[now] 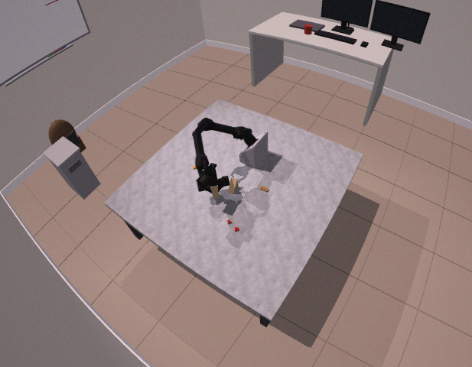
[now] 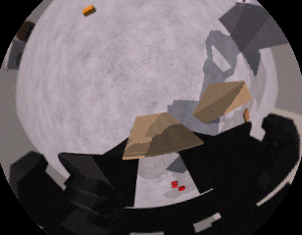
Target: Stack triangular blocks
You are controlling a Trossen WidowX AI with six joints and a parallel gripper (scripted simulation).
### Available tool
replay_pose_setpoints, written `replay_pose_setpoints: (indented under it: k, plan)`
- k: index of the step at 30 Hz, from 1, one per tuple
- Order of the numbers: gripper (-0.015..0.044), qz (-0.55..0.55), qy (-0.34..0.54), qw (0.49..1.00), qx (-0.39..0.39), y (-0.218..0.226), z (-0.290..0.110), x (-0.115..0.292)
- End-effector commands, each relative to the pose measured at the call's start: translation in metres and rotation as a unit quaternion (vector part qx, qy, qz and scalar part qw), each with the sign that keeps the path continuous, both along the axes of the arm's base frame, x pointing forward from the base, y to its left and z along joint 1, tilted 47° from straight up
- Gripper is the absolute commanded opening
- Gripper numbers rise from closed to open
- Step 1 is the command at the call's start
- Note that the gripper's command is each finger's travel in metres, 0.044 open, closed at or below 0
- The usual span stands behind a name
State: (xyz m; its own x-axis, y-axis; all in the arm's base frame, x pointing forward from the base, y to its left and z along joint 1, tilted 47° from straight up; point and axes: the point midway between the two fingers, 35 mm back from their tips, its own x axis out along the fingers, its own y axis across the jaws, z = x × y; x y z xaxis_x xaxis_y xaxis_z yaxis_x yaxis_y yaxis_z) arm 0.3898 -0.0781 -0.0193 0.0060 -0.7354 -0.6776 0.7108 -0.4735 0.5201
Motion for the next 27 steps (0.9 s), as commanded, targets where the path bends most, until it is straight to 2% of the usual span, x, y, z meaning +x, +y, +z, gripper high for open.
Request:
replay_pose_setpoints:
  k: [1,19,23,27]
  plan:
    - [0.0,-0.014,-0.015,1.0,0.0,0.0002,-0.0005,-0.0002]
    - [0.0,-0.2,-0.217,0.955,0.002,0.0003,-0.0007,-0.0003]
    - [0.0,-0.222,-0.24,0.945,0.002,0.0004,-0.0008,-0.0002]
    - [0.0,-0.203,-0.22,0.954,0.002,0.0004,-0.0008,-0.0002]
